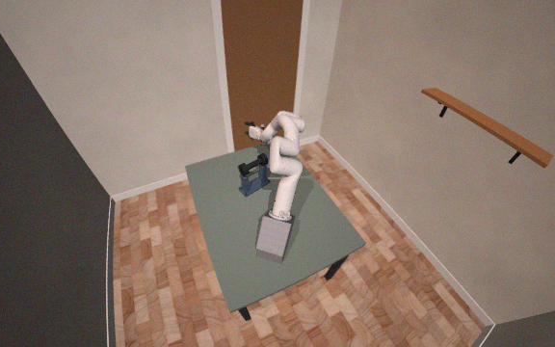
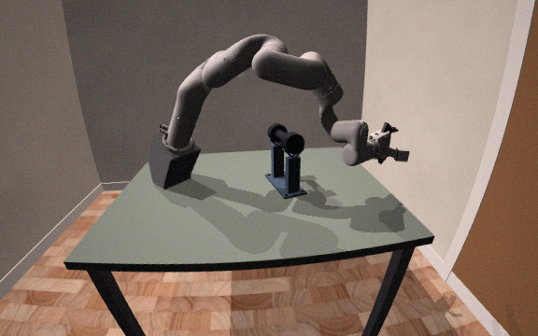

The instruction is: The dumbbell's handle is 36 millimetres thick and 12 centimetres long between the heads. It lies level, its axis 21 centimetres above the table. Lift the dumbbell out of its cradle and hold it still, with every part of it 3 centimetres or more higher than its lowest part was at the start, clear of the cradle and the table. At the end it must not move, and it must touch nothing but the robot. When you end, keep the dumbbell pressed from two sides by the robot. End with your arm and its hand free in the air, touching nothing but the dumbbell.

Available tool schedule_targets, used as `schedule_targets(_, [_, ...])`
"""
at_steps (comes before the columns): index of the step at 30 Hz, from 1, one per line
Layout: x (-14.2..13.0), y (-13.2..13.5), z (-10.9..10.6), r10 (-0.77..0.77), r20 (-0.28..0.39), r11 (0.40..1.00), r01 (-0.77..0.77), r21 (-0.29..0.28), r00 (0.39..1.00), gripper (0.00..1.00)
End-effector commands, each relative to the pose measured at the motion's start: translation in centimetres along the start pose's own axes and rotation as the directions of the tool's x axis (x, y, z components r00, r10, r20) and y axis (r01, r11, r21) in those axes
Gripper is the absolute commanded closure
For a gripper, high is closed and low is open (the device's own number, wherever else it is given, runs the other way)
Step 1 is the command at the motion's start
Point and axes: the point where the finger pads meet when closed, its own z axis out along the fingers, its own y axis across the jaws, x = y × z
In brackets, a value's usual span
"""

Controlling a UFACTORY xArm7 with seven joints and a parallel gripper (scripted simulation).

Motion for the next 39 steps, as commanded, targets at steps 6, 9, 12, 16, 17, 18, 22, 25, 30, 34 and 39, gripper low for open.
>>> schedule_targets(6, [0.1,-0.3,0.1,-0.002,0.0,1.0,0.002,0.005,1.0,0.0])
schedule_targets(9, [0.1,-0.3,0.1,-0.002,0.0,1.0,0.002,0.005,1.0,0.0])
schedule_targets(12, [0.1,-0.3,0.1,-0.002,0.0,1.0,0.002,0.005,1.0,0.0])
schedule_targets(16, [0.1,-0.3,0.1,-0.002,0.0,1.0,0.002,0.005,1.0,0.0])
schedule_targets(17, [0.1,-0.3,0.1,-0.002,0.0,1.0,0.002,0.005,1.0,0.0])
schedule_targets(18, [0.1,-0.3,0.1,-0.002,0.0,1.0,0.002,0.005,1.0,0.0])
schedule_targets(22, [-0.3,-0.6,0.2,-0.009,0.013,1.0,0.009,0.004,1.0,0.0])
schedule_targets(25, [-1.4,-1.2,0.2,-0.026,0.051,1.0,0.026,0.003,0.998,0.0])
schedule_targets(30, [-4.4,-2.9,0.3,-0.076,0.152,0.997,0.076,0.004,0.986,0.0])
schedule_targets(34, [-5.5,-3.5,0.2,-0.094,0.187,0.996,0.094,0.006,0.978,0.0])
schedule_targets(39, [-9.4,-5.5,-0.3,-0.163,0.314,0.986,0.165,0.021,0.935,0.0])
